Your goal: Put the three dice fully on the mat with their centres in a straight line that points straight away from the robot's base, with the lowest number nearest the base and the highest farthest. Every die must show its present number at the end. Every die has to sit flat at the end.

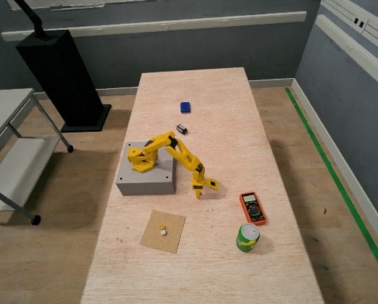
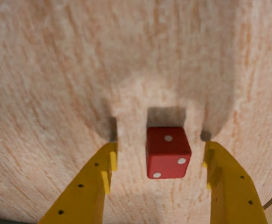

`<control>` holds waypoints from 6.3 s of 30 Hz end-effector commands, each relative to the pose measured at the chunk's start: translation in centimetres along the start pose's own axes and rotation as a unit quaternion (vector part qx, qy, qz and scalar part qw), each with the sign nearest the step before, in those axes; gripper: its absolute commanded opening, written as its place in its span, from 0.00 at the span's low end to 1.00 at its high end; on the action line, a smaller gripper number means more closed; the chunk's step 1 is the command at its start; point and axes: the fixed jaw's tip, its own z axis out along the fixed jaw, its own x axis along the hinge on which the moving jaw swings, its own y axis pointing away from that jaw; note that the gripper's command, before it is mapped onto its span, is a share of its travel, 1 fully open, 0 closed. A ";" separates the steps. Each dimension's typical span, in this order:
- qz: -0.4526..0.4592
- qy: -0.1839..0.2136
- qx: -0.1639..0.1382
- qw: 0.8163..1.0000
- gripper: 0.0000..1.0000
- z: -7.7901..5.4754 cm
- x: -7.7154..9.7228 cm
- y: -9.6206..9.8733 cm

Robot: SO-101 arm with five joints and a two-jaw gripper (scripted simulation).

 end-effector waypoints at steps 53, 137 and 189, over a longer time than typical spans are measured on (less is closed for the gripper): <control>-0.002 0.001 -0.001 1.000 0.00 0.3 0.0 -0.9; 0.411 0.006 -0.005 0.912 0.00 -3.7 12.4 -15.5; 0.418 0.011 -0.010 0.908 0.00 -2.6 12.9 -15.5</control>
